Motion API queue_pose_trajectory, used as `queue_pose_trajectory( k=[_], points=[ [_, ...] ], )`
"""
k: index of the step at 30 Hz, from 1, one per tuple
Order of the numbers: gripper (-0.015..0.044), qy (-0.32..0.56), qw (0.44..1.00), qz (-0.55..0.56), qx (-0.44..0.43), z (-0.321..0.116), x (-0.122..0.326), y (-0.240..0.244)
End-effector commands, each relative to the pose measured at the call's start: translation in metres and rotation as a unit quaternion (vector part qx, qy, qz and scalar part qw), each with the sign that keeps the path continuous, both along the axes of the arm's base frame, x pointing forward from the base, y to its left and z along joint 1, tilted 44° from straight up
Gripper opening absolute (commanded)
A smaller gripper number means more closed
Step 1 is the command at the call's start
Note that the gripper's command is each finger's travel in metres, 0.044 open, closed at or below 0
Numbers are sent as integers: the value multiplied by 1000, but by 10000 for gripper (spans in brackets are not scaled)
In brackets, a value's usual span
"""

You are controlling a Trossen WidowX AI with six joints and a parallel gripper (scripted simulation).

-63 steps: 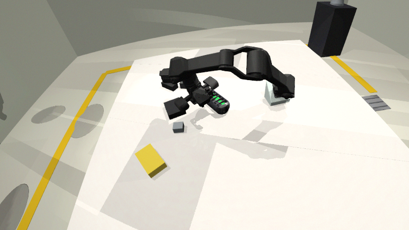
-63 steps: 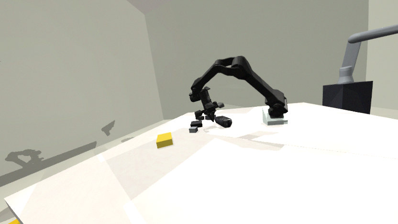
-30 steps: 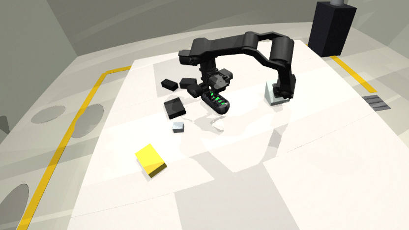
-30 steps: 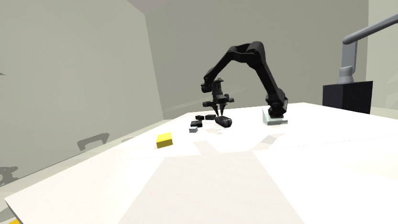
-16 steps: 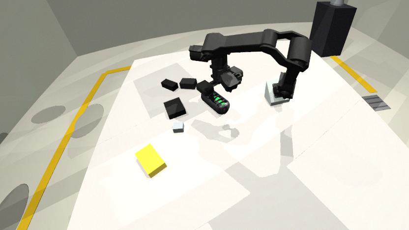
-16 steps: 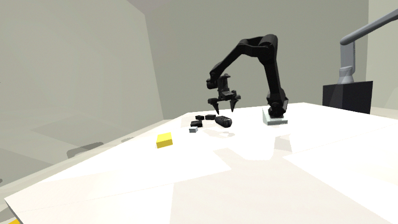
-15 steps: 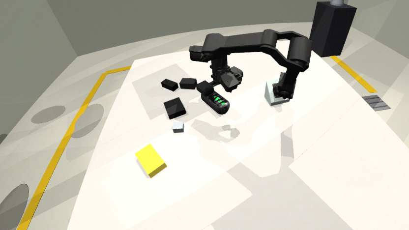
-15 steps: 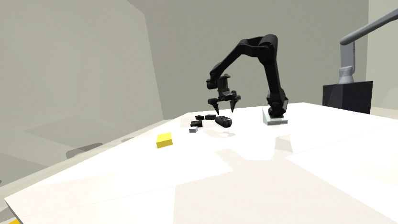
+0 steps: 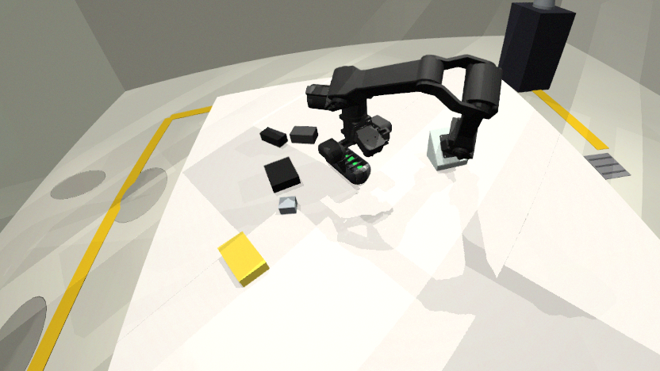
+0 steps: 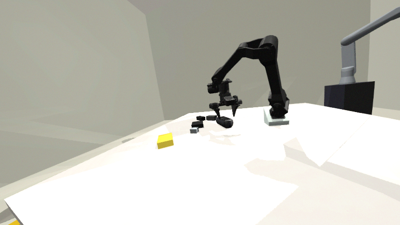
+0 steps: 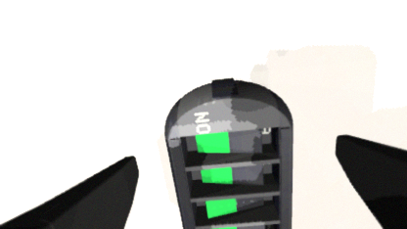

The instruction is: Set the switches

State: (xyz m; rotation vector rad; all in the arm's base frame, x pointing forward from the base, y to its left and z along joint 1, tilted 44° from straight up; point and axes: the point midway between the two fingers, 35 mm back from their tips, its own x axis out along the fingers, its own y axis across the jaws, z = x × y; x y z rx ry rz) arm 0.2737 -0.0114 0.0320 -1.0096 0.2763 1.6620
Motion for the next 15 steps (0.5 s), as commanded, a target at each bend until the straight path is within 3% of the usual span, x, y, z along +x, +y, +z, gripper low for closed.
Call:
queue_pose_trajectory(
  k=[1, 15],
  points=[
    [440, 2, 1000, -1, 2, -4, -1, 5],
    [440, 2, 1000, 0, 4, -19, -3, 20]
  ],
)
